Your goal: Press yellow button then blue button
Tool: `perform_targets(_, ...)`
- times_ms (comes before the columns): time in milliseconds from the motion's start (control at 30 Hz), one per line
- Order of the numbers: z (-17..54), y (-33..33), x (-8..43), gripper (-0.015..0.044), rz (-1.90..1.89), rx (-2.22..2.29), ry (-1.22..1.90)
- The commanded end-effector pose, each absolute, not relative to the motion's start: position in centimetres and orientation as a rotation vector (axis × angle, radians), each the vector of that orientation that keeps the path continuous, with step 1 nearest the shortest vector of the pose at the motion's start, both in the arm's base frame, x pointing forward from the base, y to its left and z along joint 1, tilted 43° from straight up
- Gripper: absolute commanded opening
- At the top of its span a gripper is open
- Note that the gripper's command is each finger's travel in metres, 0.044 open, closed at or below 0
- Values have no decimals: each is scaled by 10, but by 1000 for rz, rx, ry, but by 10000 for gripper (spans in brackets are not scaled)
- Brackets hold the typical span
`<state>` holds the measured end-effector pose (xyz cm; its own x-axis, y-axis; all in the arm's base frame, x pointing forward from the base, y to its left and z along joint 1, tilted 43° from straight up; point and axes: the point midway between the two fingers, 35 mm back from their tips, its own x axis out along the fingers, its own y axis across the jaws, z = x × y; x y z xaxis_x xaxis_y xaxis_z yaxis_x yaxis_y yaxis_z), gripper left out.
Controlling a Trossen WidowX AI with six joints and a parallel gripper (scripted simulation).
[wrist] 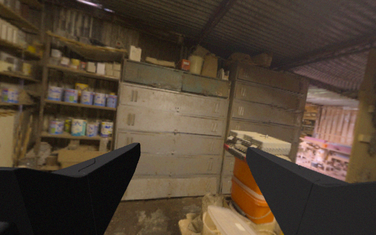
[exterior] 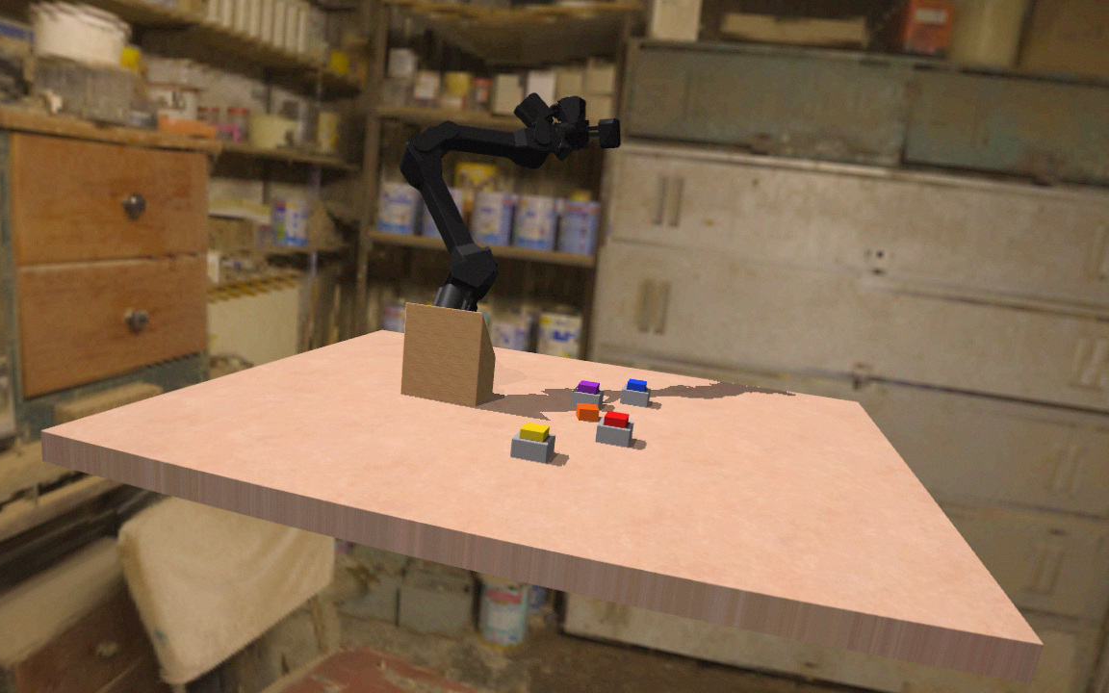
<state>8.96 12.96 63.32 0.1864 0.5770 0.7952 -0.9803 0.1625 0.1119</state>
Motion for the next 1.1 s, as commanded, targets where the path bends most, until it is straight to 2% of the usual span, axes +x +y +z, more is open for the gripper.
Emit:
perform_targets(0, 607, 153, 158, 400, 1080, 616, -571)
perform_targets(267, 511, 160, 312, 400, 747, 348, -255)
perform_targets(567, 363, 95, 435, 400, 463, 112, 155)
perform_targets(833, 215, 0, 474, 400, 309, -7, 562)
perform_targets(1067, 87, -85, 446, 400, 270, -11, 940)
